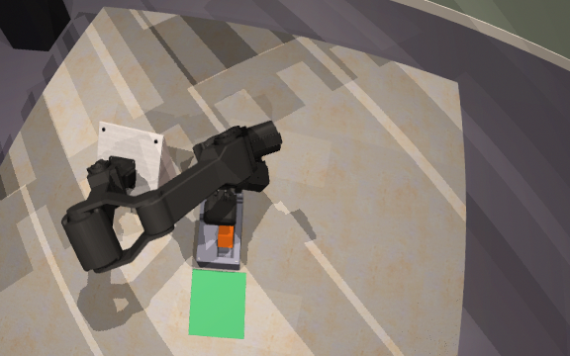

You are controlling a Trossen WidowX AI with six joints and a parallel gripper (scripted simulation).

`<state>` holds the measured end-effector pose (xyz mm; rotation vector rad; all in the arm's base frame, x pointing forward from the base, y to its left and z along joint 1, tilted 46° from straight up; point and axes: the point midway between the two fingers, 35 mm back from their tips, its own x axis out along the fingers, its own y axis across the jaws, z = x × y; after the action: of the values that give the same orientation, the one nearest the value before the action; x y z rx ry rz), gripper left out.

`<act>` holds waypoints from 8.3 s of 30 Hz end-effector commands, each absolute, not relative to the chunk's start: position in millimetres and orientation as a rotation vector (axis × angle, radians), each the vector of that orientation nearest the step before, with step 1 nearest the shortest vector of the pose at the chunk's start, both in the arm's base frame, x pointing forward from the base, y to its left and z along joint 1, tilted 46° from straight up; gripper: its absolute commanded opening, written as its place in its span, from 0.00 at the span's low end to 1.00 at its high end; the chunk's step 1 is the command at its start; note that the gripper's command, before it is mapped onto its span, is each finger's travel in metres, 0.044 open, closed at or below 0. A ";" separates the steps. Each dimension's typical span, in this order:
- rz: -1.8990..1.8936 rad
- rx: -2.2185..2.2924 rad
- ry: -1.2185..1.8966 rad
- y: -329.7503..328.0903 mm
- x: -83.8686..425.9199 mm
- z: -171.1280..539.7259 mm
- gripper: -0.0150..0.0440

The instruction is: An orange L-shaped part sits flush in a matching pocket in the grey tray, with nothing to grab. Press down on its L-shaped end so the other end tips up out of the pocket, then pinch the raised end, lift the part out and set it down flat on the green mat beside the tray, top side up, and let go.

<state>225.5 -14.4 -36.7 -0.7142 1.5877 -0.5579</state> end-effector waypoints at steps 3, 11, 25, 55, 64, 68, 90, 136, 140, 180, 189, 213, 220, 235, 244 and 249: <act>-0.553 -0.701 1.572 30.0 232.7 15.4 0.56; -0.546 -0.710 1.563 37.1 233.8 22.9 0.56; -0.546 -0.710 1.563 37.1 233.8 22.9 0.56; -1.485 0.499 0.706 -16.3 251.6 80.0 0.73; -1.484 0.499 0.706 -28.0 251.3 68.7 0.73; -1.485 0.498 0.704 -38.7 250.1 58.8 0.73; -1.484 0.499 0.704 -61.3 249.5 36.7 0.73; -1.485 0.503 0.702 -60.6 249.3 38.1 0.25; -1.485 0.501 0.703 -56.0 249.5 42.3 0.25; -1.485 0.499 0.707 -9.8 252.4 85.9 0.25; -1.485 0.499 0.707 -10.7 252.6 89.5 0.25; -1.486 0.496 0.701 -100.9 256.7 181.0 0.25; -1.486 0.495 0.699 -125.3 256.7 207.0 0.25; -1.486 0.495 0.698 -136.5 256.2 197.7 0.25; -1.486 0.495 0.697 -147.0 255.6 188.0 0.25; -1.486 0.495 0.697 -152.8 255.2 182.6 0.25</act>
<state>256.4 -150.2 184.5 0.4948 0.6966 -1.4893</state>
